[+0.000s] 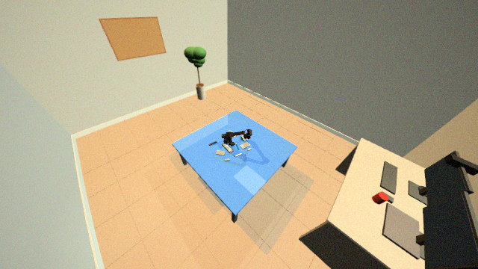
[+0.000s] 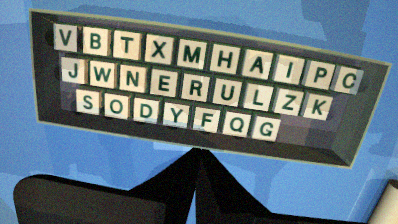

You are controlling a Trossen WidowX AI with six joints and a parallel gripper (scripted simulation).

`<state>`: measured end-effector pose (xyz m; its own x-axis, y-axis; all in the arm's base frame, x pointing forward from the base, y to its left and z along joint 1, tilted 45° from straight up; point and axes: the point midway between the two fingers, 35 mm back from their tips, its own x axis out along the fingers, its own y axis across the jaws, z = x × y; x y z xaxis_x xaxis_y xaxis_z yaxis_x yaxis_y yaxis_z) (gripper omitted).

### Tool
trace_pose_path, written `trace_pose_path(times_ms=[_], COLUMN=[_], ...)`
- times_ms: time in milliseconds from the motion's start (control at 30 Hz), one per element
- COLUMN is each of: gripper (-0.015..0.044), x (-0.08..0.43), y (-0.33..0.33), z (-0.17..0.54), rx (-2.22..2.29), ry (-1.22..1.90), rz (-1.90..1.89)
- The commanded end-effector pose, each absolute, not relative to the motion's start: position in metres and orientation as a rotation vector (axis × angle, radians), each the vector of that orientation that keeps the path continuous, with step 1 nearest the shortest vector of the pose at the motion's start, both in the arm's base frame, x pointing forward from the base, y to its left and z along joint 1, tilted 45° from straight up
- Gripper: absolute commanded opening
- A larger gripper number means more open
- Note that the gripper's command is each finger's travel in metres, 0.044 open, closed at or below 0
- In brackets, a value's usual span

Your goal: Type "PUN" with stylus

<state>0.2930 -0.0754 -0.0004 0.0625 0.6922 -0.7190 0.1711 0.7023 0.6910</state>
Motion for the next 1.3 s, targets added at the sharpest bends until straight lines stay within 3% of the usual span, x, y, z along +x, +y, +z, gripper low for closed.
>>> trace_pose_path(times_ms=[0,933,1067,1200,1267], gripper=[0.0,0.0,0.0105,0.0,0.0], x=[0.299,0.297,0.297,0.297,0.297], y=[-0.046,-0.086,-0.086,-0.086,-0.086], z=[0.026,0.064,0.064,0.064,0.064], rx=[0.744,0.748,0.746,0.747,0.747], ry=[1.484,1.469,1.471,1.471,1.471], rz=[0.47,0.457,0.46,0.46,0.46])
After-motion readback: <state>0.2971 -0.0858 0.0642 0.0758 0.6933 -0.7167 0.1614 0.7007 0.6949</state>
